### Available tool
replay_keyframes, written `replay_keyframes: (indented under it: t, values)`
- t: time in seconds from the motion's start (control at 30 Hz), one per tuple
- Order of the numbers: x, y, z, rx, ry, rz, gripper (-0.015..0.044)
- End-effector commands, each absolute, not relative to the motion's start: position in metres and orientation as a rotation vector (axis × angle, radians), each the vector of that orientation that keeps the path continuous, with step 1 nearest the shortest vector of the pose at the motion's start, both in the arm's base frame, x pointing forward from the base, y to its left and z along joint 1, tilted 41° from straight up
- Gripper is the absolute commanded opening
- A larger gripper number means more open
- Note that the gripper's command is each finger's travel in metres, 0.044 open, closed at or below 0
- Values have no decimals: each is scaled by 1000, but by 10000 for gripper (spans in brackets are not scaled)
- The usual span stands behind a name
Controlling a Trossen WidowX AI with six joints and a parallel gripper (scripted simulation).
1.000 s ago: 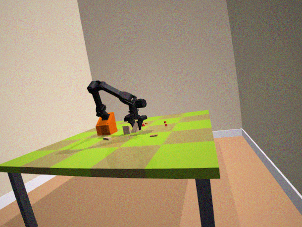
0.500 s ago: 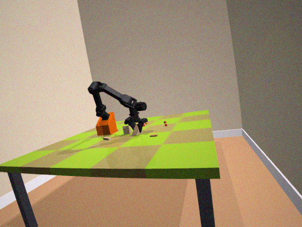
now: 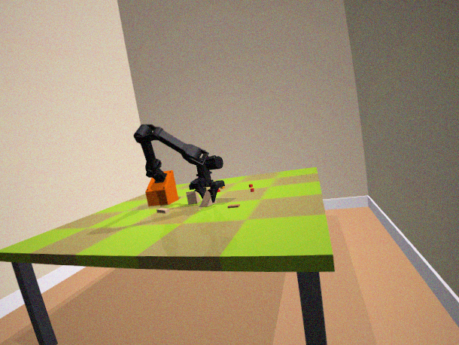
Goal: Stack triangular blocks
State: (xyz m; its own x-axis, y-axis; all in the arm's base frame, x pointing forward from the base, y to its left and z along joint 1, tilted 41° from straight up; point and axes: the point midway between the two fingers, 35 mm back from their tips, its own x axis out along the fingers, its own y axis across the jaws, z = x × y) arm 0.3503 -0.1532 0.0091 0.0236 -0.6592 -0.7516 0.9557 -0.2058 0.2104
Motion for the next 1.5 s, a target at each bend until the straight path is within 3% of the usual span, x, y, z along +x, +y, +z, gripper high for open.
replay_keyframes:
  t: [0.0, 0.23, 0.47, 0.67, 1.0, 1.47]
  values:
    - [350, -153, 9, 901, 441, -1558, 263]
    - [350, -153, 9, 901, 441, -1558, 440]
    - [351, -152, 11, 902, 442, -1557, 440]
    - [349, -114, 54, 903, 444, -1557, 440]
    - [352, -114, 49, 900, 445, -1552, 440]
    - [364, -56, 42, 542, 137, -1699, 440]
